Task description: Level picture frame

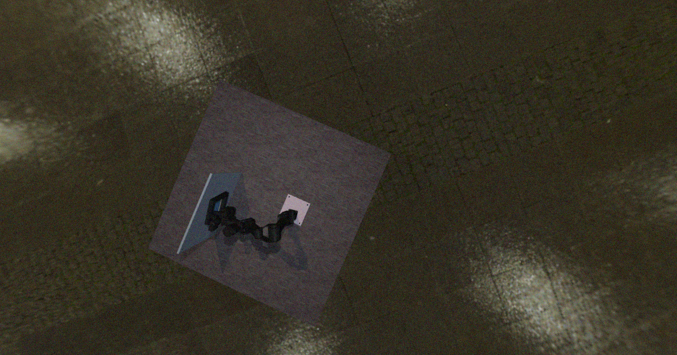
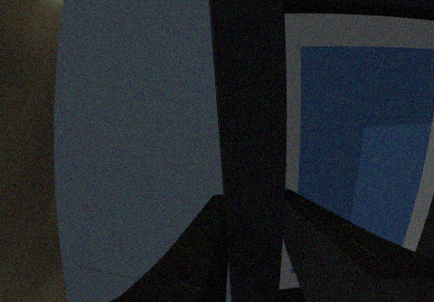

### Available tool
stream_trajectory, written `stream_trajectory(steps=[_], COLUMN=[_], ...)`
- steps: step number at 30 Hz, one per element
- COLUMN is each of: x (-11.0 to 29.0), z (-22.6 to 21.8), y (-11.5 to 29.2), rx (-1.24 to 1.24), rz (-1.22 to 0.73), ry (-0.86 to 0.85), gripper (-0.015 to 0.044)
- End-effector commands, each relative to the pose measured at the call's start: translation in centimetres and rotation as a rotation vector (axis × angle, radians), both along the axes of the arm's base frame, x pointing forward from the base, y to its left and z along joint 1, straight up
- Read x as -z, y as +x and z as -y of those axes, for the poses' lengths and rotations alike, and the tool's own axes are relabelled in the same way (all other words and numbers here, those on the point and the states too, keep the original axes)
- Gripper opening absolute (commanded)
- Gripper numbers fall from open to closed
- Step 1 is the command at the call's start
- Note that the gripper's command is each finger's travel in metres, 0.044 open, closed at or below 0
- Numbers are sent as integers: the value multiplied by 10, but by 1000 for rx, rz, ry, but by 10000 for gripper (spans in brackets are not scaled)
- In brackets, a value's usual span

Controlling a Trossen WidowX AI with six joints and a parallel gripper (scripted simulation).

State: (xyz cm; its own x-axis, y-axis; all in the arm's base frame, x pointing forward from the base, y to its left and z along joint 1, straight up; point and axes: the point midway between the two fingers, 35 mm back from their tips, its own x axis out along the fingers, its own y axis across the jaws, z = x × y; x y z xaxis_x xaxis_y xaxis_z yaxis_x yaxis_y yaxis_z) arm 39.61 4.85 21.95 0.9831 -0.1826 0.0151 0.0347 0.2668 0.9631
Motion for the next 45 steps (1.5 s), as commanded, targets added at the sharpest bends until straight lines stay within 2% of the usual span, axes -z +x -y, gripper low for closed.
stream_trajectory(steps=[1, 45], x=[0, 0], z=[0, 1], y=[0, 0], rx=[-2, -7], rz=[6, 42], ry=[30, 231], gripper=[0, 0])
